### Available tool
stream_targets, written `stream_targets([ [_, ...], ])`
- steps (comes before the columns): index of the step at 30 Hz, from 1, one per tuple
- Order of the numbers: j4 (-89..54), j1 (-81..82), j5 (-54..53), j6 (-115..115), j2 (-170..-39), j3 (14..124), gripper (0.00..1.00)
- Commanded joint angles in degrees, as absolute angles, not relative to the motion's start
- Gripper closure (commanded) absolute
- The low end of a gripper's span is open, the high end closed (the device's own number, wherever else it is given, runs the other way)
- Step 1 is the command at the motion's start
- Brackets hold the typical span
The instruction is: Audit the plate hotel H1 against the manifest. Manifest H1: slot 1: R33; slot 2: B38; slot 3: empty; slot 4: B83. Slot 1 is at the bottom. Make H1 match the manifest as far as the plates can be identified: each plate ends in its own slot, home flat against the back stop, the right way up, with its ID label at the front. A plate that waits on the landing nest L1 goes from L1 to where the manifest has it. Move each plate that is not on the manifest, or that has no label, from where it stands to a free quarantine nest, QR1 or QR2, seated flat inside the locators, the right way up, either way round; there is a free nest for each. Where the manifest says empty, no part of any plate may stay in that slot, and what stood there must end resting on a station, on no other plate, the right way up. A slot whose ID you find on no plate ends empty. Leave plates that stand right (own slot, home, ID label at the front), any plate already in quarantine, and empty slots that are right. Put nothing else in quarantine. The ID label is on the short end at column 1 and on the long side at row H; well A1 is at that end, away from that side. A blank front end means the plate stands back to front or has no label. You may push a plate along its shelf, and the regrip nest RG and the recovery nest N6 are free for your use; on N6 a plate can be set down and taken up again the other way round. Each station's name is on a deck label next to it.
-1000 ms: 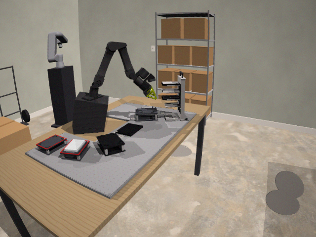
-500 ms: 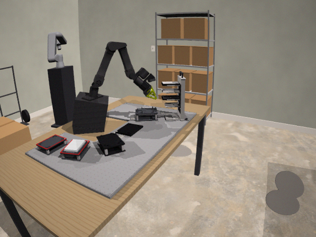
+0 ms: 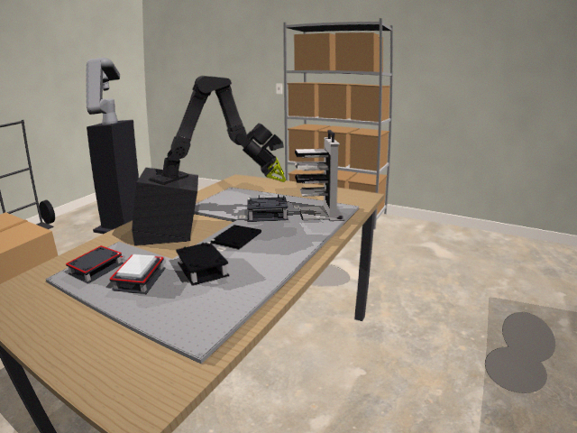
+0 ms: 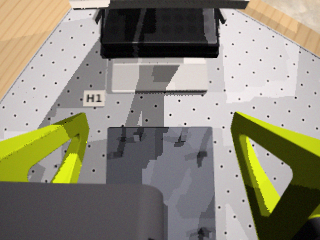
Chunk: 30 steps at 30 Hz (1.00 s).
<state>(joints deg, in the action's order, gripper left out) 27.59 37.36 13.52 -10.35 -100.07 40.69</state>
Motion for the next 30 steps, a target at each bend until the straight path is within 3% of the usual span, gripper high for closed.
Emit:
stream_targets([
  [1, 27.3, 38.2, 14.1, -10.6, -98.4, 39.1, 0.0],
  [13, 30.4, 39.4, 15.1, -11.4, -95.8, 34.5, 0.0],
  [30, 37.5, 38.5, 14.8, -11.0, -104.2, 33.7, 0.0],
])
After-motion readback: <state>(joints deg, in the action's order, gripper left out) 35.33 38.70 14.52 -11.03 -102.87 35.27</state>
